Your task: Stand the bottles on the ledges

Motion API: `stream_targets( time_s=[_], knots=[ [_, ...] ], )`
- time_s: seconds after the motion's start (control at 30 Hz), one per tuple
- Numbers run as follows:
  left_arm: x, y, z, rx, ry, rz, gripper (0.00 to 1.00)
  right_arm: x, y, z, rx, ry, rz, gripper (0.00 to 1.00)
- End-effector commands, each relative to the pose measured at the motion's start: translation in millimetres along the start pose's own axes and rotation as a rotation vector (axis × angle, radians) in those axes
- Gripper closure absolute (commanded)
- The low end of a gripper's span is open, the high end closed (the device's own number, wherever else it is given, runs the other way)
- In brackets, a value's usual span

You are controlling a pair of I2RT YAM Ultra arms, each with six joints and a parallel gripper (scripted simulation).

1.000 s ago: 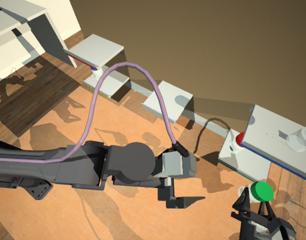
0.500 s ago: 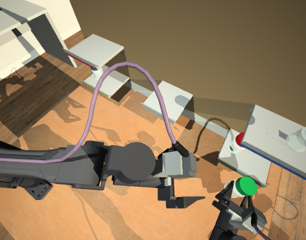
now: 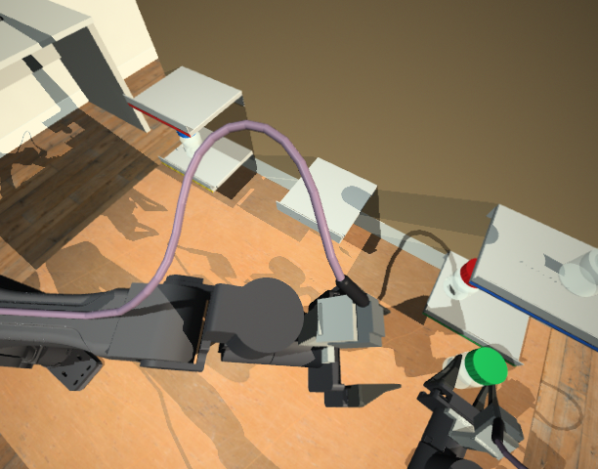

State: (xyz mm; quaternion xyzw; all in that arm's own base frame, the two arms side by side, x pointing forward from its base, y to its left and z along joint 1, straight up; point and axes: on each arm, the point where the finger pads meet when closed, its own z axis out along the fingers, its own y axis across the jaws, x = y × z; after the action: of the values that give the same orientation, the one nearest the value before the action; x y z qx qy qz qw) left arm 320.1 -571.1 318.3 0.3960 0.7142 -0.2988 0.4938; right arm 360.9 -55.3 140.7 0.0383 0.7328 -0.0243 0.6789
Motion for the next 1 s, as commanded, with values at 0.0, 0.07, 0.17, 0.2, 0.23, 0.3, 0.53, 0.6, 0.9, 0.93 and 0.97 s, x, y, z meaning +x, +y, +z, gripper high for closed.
stream_targets(
  time_s=[0.0, 0.07, 0.17, 0.2, 0.23, 0.3, 0.53, 0.6, 0.9, 0.93, 0.97],
  knots=[
    [-14, 7, -7, -0.019, -0.027, -0.013, 0.11, -28, -3, 11, -0.008, -0.091, -0.017, 0.48],
    [-14, 7, -7, -0.019, -0.027, -0.013, 0.11, -27, -6, 15, -0.008, -0.090, -0.018, 0.48],
    [-14, 7, -7, -0.019, -0.027, -0.013, 0.11, -28, -10, 20, -0.009, -0.089, -0.018, 0.48],
    [-14, 7, -7, -0.019, -0.027, -0.013, 0.11, -28, -12, 22, -0.009, -0.088, -0.018, 0.48],
    [-14, 7, -7, -0.019, -0.027, -0.013, 0.11, -28, -13, 25, -0.009, -0.088, -0.018, 0.48],
    [-14, 7, -7, -0.019, -0.027, -0.013, 0.11, -25, -17, 29, -0.008, -0.074, -0.016, 0.48],
    [-14, 7, -7, -0.019, -0.027, -0.013, 0.11, -26, -25, 39, -0.006, -0.074, -0.016, 0.48],
    [-14, 7, -7, -0.019, -0.027, -0.013, 0.11, -26, -28, 43, -0.004, -0.073, -0.016, 0.48],
    [-14, 7, -7, -0.019, -0.027, -0.013, 0.11, -28, -39, 55, 0.002, -0.075, -0.017, 0.48],
    [-14, 7, -7, -0.019, -0.027, -0.013, 0.11, -28, -39, 56, 0.003, -0.075, -0.017, 0.48],
    [-14, 7, -7, -0.019, -0.027, -0.013, 0.11, -28, -40, 56, 0.004, -0.076, -0.017, 0.48]
  ],
)
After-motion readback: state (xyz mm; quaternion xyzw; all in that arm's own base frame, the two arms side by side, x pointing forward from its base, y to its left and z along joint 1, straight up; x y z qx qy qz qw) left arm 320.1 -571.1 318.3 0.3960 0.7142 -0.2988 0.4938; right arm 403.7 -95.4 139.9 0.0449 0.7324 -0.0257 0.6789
